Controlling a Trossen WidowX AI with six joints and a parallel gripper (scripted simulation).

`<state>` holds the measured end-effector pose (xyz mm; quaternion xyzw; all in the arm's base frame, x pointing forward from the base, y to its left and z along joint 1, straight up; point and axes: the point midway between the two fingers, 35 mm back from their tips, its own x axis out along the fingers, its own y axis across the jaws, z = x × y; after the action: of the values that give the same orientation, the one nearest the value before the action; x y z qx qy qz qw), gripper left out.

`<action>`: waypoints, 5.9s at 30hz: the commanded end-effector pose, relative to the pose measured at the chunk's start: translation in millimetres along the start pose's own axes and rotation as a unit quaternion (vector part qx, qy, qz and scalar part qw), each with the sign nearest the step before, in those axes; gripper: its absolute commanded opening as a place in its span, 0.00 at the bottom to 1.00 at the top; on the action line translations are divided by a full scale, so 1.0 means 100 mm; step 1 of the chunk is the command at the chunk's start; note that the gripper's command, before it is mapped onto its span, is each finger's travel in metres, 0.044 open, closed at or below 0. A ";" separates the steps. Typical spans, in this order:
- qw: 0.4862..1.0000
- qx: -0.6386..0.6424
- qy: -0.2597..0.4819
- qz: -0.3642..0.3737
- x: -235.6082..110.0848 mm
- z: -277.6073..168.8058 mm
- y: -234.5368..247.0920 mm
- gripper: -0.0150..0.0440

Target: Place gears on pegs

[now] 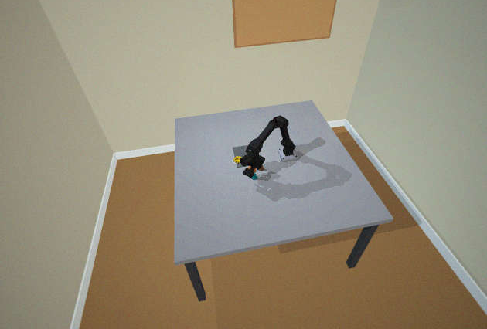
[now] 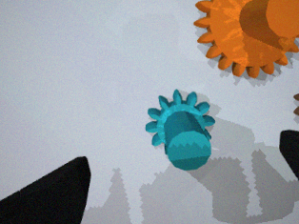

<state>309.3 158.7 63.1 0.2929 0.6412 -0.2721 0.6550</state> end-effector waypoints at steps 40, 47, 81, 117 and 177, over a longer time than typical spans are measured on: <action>1.000 0.002 -0.001 -0.006 0.12 0.00 -0.01 0.25; 1.000 0.002 -0.001 -0.005 -0.03 0.00 0.03 0.25; 1.000 0.001 -0.001 -0.004 -0.76 0.03 0.07 0.25; 1.000 0.002 -0.001 -0.006 -1.21 0.19 -0.11 0.25; 1.000 0.002 -0.005 -0.010 -0.53 1.21 -1.16 0.25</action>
<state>308.4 -1.6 118.0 0.2889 0.6397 -0.2811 0.6544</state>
